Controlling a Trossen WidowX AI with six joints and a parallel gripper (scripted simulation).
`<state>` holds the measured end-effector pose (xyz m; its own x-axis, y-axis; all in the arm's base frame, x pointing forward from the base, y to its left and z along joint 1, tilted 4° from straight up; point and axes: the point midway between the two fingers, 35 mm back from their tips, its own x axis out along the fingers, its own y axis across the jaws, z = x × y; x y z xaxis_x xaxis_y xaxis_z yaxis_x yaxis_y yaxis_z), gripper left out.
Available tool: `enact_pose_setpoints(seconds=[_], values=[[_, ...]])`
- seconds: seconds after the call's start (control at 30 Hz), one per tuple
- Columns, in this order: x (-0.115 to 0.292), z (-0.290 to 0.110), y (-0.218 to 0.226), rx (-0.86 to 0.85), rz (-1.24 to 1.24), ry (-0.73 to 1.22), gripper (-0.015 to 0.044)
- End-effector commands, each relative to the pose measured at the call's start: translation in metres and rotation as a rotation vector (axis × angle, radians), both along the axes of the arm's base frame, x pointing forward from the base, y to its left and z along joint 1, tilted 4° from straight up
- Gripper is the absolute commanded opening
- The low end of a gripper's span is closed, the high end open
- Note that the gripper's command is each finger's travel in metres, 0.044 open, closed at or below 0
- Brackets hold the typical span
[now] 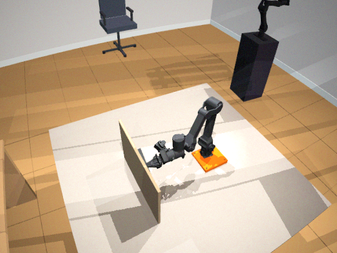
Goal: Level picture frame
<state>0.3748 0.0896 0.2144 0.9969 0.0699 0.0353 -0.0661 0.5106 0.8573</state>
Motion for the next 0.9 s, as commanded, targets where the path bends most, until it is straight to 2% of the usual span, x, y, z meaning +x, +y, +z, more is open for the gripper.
enact_pose_setpoints(seconds=[0.0,0.87], values=[[-0.0008,0.0090,0.0001,0.010,0.004,-0.023,0.0000],[-0.0008,0.0140,-0.0030,0.010,0.004,-0.023,0.0000]])
